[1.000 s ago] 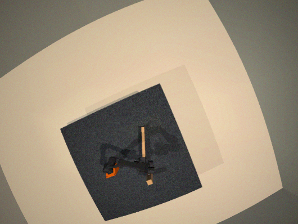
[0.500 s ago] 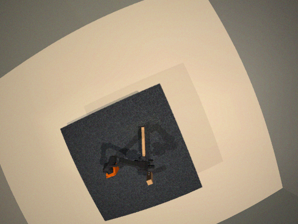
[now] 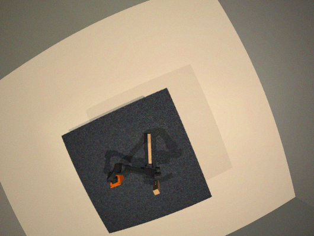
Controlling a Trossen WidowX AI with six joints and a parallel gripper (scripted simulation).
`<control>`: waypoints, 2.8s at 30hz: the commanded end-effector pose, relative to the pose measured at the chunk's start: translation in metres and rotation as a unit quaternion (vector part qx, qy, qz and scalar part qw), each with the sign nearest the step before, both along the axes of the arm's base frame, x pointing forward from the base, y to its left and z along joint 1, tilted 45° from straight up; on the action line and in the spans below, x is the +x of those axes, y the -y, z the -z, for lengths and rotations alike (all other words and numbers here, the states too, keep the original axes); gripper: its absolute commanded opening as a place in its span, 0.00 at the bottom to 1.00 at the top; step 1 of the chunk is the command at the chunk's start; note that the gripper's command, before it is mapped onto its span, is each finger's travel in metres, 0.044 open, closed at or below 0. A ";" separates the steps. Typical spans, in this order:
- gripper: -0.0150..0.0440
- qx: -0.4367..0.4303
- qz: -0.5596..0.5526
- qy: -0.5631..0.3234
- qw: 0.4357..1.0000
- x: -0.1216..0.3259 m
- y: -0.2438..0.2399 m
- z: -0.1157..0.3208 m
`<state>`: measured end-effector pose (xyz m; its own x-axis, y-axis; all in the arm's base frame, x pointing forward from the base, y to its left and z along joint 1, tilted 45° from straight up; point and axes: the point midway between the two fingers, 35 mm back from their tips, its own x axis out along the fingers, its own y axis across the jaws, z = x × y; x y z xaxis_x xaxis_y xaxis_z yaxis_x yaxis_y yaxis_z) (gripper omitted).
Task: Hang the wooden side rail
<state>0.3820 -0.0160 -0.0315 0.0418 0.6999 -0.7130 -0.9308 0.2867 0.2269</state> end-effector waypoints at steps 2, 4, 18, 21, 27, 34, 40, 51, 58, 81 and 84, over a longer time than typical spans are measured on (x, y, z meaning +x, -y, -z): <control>1.00 0.004 0.001 -0.006 1.000 -0.002 -0.008 0.008; 1.00 0.004 0.001 -0.006 1.000 -0.002 -0.010 0.010; 0.60 0.004 0.001 -0.006 1.000 -0.002 -0.011 0.010; 0.47 0.004 0.001 -0.006 1.000 -0.002 -0.011 0.010; 0.33 0.004 0.001 -0.006 1.000 -0.002 -0.011 0.010; 0.25 0.004 0.001 -0.006 1.000 -0.002 -0.011 0.010; 0.25 0.003 -0.013 0.008 1.000 -0.002 -0.011 0.009; 0.25 0.001 -0.047 0.042 0.998 -0.003 -0.012 0.007; 0.25 0.000 -0.069 0.063 0.996 -0.004 -0.013 0.006; 0.25 -0.004 -0.140 0.133 0.981 -0.012 -0.015 0.005; 0.25 -0.004 -0.144 0.137 0.980 -0.014 -0.015 0.005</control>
<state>0.3698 -0.0039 -0.0395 0.0336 0.7053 -0.7081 -0.9992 0.0382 -0.0093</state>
